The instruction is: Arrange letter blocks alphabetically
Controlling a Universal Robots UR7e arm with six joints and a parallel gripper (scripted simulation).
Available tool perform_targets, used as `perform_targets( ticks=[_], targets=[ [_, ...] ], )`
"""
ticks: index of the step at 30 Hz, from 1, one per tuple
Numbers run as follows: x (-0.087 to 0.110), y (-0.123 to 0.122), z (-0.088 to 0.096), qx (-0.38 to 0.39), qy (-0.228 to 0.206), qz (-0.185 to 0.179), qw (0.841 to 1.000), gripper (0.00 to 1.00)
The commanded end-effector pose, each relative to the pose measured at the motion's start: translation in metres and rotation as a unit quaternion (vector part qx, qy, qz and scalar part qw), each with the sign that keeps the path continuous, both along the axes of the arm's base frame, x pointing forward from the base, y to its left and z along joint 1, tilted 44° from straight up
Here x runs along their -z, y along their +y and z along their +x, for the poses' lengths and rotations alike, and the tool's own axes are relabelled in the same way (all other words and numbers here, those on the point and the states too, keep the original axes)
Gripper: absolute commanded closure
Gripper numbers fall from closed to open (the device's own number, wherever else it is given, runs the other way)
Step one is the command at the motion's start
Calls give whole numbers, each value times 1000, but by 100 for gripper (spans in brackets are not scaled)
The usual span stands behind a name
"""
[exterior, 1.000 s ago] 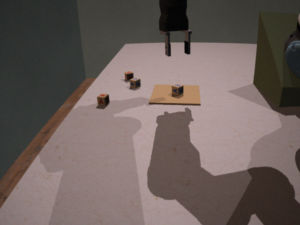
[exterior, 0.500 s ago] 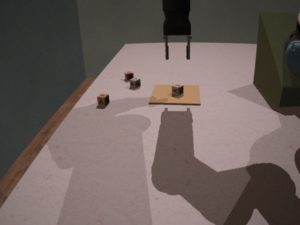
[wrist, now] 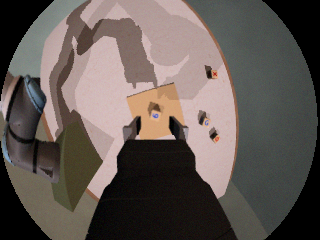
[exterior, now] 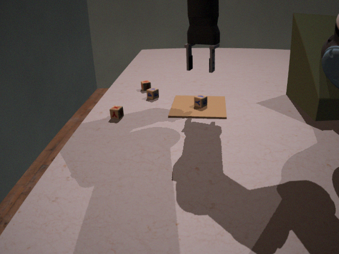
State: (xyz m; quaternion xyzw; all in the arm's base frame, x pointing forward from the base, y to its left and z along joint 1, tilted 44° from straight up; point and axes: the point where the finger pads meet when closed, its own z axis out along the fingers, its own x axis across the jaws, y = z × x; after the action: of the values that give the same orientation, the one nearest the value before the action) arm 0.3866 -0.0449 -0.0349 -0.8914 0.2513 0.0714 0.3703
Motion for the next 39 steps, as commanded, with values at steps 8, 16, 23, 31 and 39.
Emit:
perform_targets(
  ticks=[8,16,23,31,39],
  targets=[
    [8,3,0,93,90,7,992,0],
    [9,3,-1,110,106,9,988,0],
    [9,3,-1,112,108,9,988,0],
    [9,3,-1,112,108,9,988,0],
    [9,3,-1,112,108,9,988,0]
  ],
)
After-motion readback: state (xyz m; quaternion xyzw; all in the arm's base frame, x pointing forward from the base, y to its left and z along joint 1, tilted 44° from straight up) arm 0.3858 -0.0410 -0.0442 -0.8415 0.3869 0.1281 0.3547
